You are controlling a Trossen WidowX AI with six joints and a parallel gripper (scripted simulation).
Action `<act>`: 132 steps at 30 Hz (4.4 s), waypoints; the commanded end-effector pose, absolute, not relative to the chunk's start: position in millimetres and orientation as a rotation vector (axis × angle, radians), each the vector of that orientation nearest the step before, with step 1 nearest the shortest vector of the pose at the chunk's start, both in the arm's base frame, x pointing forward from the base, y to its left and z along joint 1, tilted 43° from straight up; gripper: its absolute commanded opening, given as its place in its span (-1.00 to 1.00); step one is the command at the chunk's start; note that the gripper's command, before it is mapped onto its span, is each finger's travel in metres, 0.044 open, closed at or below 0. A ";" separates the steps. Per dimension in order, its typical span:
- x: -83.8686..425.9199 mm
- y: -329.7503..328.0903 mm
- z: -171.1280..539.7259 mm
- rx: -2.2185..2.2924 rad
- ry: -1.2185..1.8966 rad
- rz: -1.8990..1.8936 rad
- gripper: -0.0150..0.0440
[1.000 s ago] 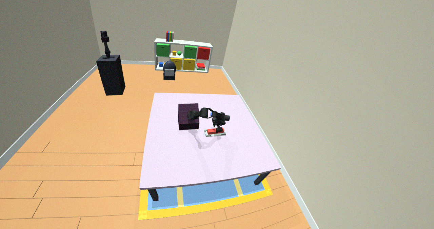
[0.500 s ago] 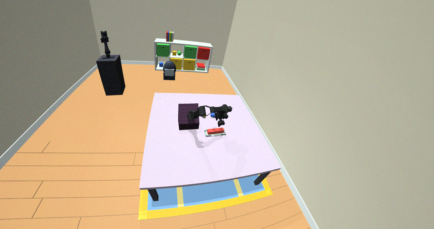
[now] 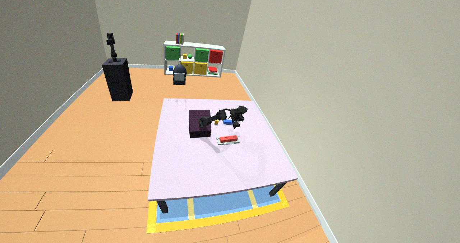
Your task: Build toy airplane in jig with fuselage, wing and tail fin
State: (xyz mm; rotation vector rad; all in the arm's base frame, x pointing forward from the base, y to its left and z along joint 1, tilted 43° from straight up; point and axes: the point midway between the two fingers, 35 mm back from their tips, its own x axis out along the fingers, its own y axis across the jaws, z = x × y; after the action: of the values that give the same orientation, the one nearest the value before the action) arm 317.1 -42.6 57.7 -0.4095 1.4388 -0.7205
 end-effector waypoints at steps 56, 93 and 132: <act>345.6 8.8 -139.3 -0.420 1.441 -0.730 1.00; 357.8 39.0 -117.1 -0.409 1.409 -0.690 -0.49; 350.0 77.2 -33.2 -0.336 1.405 -0.786 -0.49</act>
State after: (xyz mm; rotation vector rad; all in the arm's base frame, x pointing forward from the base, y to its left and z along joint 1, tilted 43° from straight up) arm 348.2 82.7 -42.0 -0.3748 1.4302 -0.7646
